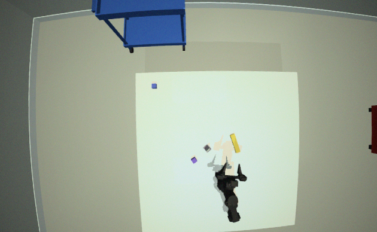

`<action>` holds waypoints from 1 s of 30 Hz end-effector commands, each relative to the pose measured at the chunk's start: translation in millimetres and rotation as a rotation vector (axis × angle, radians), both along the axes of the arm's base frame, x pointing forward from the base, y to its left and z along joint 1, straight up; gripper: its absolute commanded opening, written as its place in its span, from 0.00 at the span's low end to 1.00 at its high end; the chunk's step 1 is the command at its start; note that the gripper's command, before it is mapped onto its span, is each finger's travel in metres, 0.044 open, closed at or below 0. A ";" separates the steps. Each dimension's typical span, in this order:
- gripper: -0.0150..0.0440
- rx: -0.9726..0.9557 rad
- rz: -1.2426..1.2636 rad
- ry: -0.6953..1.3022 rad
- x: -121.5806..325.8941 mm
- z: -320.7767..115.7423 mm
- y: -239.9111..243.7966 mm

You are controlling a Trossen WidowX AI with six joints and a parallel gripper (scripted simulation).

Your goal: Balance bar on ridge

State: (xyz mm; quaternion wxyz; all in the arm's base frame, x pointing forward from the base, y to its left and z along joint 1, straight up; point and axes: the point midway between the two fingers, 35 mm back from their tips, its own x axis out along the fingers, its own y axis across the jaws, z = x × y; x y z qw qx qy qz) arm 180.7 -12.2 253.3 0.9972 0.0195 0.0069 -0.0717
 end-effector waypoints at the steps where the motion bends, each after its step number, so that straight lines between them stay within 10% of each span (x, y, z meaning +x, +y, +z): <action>1: 0.89 -0.002 0.000 0.002 0.2 -0.1 0.0; 30: 0.79 -0.252 -0.029 0.430 32.6 -18.4 -13.4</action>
